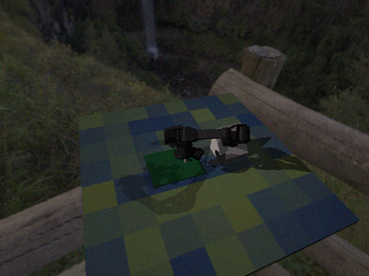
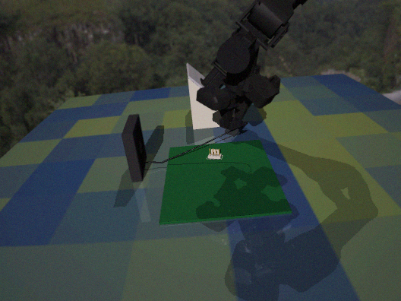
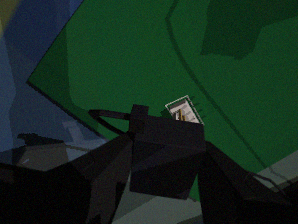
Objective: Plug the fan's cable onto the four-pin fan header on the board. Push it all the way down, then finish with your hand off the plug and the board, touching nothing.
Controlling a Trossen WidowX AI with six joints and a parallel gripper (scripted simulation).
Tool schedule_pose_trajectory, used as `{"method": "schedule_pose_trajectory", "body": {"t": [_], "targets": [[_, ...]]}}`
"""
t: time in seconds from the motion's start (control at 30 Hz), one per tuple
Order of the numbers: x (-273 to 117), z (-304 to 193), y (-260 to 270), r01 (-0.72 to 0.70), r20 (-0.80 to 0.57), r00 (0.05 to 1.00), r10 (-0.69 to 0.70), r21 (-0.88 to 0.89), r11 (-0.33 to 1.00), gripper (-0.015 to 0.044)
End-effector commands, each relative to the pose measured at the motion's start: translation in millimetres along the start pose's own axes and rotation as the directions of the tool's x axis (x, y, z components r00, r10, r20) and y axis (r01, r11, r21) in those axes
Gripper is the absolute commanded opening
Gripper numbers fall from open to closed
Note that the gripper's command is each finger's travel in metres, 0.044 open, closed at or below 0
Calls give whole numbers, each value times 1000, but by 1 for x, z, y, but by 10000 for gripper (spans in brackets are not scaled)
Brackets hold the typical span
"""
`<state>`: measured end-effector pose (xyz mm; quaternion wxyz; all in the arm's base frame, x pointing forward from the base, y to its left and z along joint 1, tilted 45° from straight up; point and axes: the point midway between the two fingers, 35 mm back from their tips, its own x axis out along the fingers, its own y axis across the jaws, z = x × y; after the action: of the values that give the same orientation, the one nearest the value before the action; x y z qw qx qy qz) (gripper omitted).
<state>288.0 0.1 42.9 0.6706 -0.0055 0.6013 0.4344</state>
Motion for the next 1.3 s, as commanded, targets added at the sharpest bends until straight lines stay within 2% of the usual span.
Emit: {"method": "schedule_pose_trajectory", "body": {"t": [0.0, 0.33, 0.7, 1.13, 1.27], "targets": [[0, 4, -6, -12, 26, 1000, 8, 150, 989, 0], [-1, 12, -17, -55, 78, 997, 21, 471, 880, 0], [-3, 19, -29, -125, 134, 990, 34, 755, 644, 0], [-5, 27, -44, -206, 200, 979, 47, 944, 258, 0], [-5, 27, -44, -209, 204, 978, 48, 949, 236, 0]]}}
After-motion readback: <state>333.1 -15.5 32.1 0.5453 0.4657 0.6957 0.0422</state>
